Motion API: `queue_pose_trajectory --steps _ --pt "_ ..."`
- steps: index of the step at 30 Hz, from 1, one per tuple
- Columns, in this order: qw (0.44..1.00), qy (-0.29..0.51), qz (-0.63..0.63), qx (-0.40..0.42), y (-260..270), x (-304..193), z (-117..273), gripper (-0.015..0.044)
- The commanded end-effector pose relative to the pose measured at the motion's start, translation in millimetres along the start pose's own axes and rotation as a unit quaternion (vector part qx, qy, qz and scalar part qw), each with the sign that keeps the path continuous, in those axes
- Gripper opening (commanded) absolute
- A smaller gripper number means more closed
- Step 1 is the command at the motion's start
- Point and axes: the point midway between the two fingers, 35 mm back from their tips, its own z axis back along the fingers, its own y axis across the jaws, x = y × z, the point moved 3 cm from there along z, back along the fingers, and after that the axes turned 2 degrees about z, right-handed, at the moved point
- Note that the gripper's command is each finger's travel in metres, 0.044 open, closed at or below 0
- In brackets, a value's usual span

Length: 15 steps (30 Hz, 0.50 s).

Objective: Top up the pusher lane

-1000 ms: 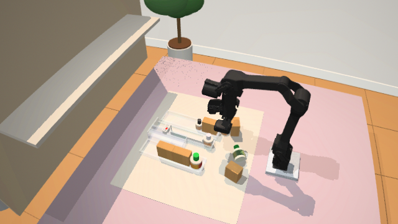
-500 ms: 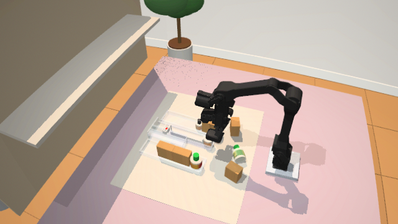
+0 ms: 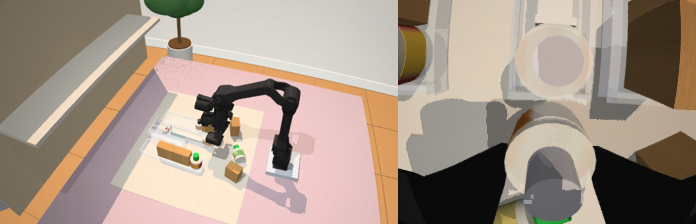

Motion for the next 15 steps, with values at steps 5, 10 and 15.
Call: queue_pose_trajectory --steps 5,10,15 --pt "1.0 0.001 -0.002 -0.002 -0.6 4.1 -1.2 0.0" --pt "1.0 0.001 -0.002 -0.002 -0.6 6.4 -1.1 0.0" --pt "1.0 0.001 -0.002 -0.002 -0.7 8.6 -1.2 0.0"
